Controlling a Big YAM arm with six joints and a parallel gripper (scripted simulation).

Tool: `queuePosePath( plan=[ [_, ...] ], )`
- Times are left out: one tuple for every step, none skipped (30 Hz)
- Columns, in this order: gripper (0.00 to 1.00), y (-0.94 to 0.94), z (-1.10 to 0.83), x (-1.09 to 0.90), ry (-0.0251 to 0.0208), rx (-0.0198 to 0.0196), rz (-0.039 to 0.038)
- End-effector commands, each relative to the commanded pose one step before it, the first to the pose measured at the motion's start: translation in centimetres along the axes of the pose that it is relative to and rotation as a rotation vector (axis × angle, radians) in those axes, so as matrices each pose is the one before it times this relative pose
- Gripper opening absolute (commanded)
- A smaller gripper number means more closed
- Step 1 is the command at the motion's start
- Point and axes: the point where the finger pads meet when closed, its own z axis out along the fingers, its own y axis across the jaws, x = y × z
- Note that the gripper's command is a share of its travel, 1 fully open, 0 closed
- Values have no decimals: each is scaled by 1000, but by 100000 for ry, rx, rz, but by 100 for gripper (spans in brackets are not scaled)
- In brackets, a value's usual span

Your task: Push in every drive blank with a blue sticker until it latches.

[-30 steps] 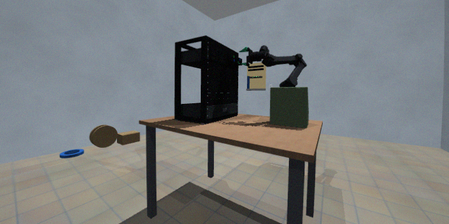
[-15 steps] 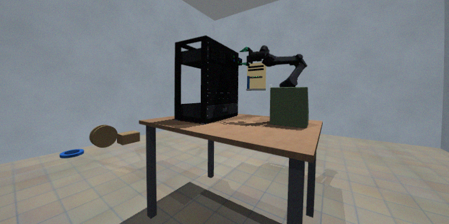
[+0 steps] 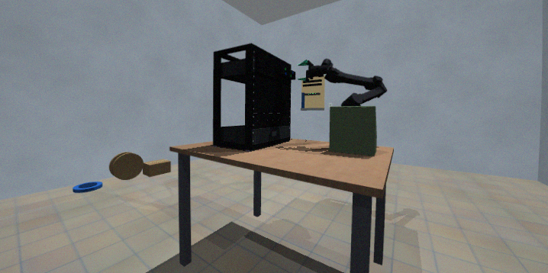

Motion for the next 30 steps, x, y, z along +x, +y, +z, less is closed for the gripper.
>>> queuePosePath(
  plan=[
    [100, 832, 1032, 367, 1791, 951, -2257],
    [100, -136, -69, 109, 240, 110, -241],
    [100, -8, 1, -11, -55, 54, 3],
    [100, -2, 0, -3, -18, 17, 1],
    [100, 200, -128, -405, -644, -544, 791],
    [100, 168, -103, -325, -503, -463, 643],
    [100, 99, -10, -122, -374, -344, 478],
    [100, -68, 51, 144, 179, 164, -228],
    [100, -131, 76, 248, 384, 353, -491],
    [100, -75, 45, 144, 222, 204, -284],
    [100, -8, 3, 13, 20, 19, -26],
    [100, 1, 0, -2, -3, -3, 4],
    [100, 1, 0, -1, -1, -1, 2],
    [100, -1, 0, 1, 2, 2, -2],
    [100, 0, 0, 0, 0, 0, 0],
    [100, 0, 0, 0, 0, 0, 0],
    [100, 1, 0, -2, -2, -2, 3],
    [100, -1, 0, 1, 1, 1, -1],
    [100, 1, 0, -1, -1, -1, 1],
    [100, 0, 0, 0, 0, 0, 0],
    [100, -1, 0, 1, 1, 1, -1],
    [100, 0, 0, 0, 0, 0, 0],
    [100, 1, 0, 0, -1, -1, 1],
    [100, 0, 0, 0, 1, 1, -1],
    [100, 0, 0, 0, 0, 0, 0],
    [100, 0, 0, 0, -1, -1, 1],
    [100, 0, 0, 0, 0, 0, 0],
    [100, 0, 0, 0, 1, 1, -1],
    [100, 0, 0, 0, 0, 0, 0],
    [100, 0, 0, 0, 0, 0, 0]
  ],
)
